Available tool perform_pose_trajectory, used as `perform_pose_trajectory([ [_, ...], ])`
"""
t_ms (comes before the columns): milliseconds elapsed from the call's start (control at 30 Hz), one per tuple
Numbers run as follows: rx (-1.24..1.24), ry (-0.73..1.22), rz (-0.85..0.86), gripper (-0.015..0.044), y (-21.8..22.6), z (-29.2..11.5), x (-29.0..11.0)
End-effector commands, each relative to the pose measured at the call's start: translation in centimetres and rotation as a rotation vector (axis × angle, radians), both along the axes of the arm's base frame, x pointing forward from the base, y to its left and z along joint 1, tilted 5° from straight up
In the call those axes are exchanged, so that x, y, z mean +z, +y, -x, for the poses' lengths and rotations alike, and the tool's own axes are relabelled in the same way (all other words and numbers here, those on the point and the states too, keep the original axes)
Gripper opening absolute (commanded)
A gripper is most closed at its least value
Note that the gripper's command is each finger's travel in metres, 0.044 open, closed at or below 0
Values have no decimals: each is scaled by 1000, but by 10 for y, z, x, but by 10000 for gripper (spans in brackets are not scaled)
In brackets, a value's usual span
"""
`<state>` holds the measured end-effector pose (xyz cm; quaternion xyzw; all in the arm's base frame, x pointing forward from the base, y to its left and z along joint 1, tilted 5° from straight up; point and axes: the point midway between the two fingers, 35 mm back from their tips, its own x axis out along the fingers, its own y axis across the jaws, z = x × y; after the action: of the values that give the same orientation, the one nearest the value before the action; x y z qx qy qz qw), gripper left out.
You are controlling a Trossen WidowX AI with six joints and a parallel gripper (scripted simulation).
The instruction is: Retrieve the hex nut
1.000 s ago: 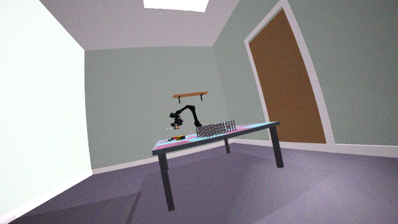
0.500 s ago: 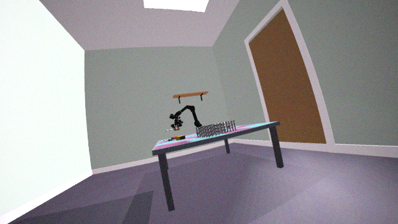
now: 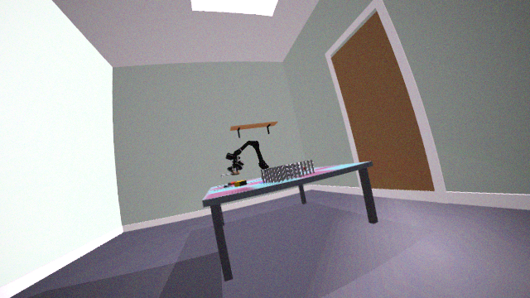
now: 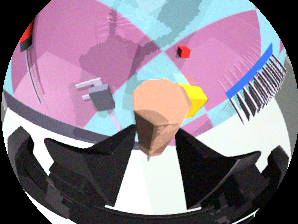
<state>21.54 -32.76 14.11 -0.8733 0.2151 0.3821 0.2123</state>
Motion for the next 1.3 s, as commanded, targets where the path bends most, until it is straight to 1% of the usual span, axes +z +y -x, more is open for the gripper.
perform_pose_trajectory([
  [0,-1,0,1,0,-2,-1,-5],
  [1267,-1,1,1,0,-5,-1,-44],
])
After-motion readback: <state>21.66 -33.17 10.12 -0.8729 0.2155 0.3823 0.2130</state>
